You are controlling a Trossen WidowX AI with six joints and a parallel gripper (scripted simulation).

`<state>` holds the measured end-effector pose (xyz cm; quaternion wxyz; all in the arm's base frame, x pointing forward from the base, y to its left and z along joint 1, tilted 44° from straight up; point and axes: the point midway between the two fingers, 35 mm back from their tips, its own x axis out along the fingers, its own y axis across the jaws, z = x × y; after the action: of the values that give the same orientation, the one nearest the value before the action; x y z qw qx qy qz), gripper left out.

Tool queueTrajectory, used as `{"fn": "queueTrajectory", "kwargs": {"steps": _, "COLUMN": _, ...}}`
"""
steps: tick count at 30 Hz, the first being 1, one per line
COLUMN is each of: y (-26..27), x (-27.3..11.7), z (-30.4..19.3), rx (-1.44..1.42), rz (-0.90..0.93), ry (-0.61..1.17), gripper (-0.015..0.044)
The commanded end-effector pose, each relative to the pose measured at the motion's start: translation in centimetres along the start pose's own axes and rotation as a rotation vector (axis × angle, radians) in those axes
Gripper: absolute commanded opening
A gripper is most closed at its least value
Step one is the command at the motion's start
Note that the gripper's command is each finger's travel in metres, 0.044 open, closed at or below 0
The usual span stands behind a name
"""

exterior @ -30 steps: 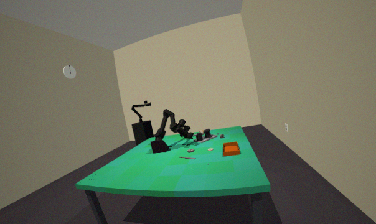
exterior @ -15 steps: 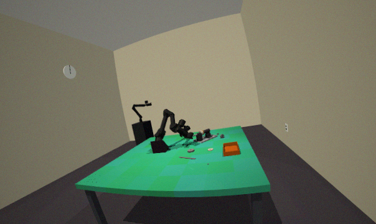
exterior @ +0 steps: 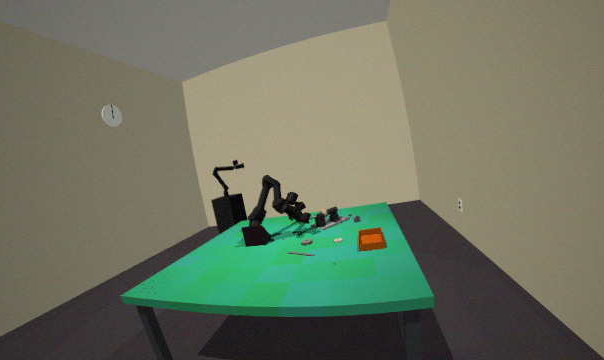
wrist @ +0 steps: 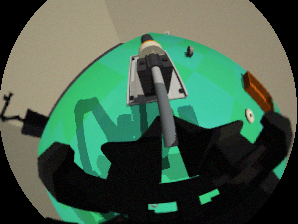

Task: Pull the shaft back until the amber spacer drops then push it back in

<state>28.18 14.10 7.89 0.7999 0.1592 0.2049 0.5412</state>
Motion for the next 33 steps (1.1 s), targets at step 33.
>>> {"fn": "queueTrajectory", "kwargs": {"steps": 33, "y": 0.09, "x": -0.33, "z": -0.48, "rx": 0.0, "rz": 0.003, "ry": 0.002, "gripper": 0.0}}
